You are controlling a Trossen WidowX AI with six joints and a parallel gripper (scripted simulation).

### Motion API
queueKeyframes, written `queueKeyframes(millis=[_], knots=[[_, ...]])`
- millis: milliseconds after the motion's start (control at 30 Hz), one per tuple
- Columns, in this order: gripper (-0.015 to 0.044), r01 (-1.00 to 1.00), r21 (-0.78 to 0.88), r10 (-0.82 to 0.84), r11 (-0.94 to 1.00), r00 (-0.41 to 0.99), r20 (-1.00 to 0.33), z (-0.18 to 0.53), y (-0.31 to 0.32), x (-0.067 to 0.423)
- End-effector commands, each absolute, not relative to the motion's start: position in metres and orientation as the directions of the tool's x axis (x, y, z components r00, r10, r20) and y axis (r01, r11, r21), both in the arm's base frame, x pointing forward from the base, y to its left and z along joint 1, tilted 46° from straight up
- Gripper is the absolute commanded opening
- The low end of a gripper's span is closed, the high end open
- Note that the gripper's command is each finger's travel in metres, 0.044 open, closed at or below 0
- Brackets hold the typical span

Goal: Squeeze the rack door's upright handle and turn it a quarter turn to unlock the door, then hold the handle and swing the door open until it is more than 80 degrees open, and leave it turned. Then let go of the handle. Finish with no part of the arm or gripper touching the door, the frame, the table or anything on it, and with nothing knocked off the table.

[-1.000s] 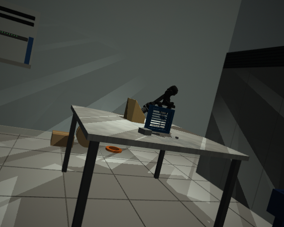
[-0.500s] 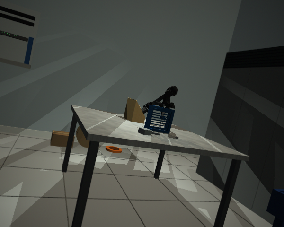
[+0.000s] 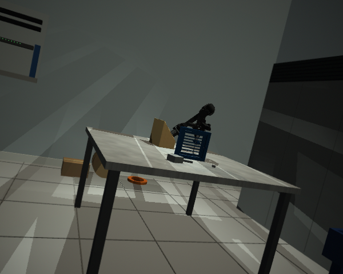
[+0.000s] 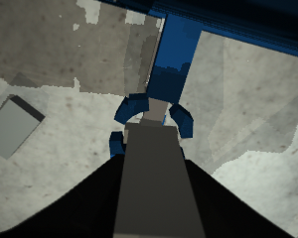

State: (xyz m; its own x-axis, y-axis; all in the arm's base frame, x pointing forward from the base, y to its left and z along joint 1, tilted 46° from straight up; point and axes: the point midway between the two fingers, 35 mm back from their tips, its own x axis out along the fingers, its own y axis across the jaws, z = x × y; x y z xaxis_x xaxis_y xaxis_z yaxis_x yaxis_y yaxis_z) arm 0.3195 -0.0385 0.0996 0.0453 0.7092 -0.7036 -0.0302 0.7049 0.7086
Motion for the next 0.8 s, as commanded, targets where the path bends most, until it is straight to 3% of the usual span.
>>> queueKeyframes(millis=[0,433,767], knots=[[0.0014,-0.192,0.692,0.711,0.696,0.047,-0.702,0.0993,-0.038,0.3199],[0.0014,-0.74,0.454,0.711,0.496,0.046,-0.702,0.0992,-0.038,0.3199],[0.0014,-0.969,0.14,0.711,0.202,0.046,-0.702,0.0992,-0.038,0.3199]])
